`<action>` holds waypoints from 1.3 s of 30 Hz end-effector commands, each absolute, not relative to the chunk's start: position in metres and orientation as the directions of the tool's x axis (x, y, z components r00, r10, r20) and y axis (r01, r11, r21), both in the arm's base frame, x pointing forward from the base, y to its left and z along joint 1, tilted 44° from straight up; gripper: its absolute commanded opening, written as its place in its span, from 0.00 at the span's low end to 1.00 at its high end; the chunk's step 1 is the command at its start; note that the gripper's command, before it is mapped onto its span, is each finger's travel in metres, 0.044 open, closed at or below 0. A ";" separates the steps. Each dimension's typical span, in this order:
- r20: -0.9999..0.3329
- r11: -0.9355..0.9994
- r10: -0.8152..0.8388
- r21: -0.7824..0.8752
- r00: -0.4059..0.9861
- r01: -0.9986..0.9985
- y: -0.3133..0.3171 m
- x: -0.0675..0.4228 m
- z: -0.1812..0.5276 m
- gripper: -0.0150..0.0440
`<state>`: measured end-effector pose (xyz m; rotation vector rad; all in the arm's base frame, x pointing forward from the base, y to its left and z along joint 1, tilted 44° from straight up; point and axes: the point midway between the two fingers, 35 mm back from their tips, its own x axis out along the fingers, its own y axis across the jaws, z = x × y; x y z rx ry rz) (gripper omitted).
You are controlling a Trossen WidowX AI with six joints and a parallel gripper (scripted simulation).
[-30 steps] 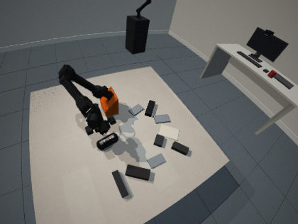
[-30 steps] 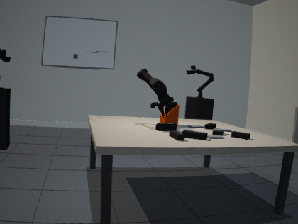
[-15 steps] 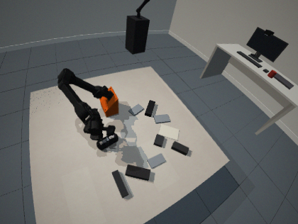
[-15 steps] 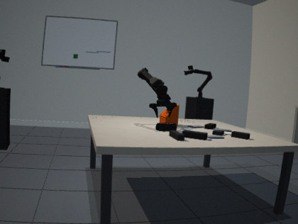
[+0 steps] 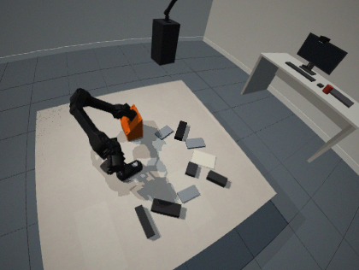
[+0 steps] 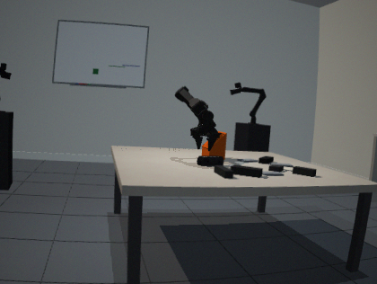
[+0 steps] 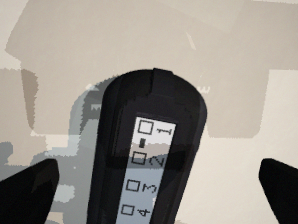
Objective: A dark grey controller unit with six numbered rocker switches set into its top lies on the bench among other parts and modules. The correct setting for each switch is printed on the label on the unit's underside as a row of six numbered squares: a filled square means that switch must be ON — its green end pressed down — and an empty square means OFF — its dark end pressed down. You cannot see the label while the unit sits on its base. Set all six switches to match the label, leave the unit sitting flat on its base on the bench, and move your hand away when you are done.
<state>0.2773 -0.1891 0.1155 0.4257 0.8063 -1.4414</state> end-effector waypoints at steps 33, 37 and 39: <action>-0.707 -0.014 -0.701 -0.116 -0.092 0.993 -0.223 0.279 0.092 1.00; -0.708 -0.020 -0.700 -0.111 -0.094 0.994 -0.228 0.278 0.088 1.00; -0.709 -0.024 -0.699 -0.109 -0.094 0.994 -0.230 0.278 0.086 1.00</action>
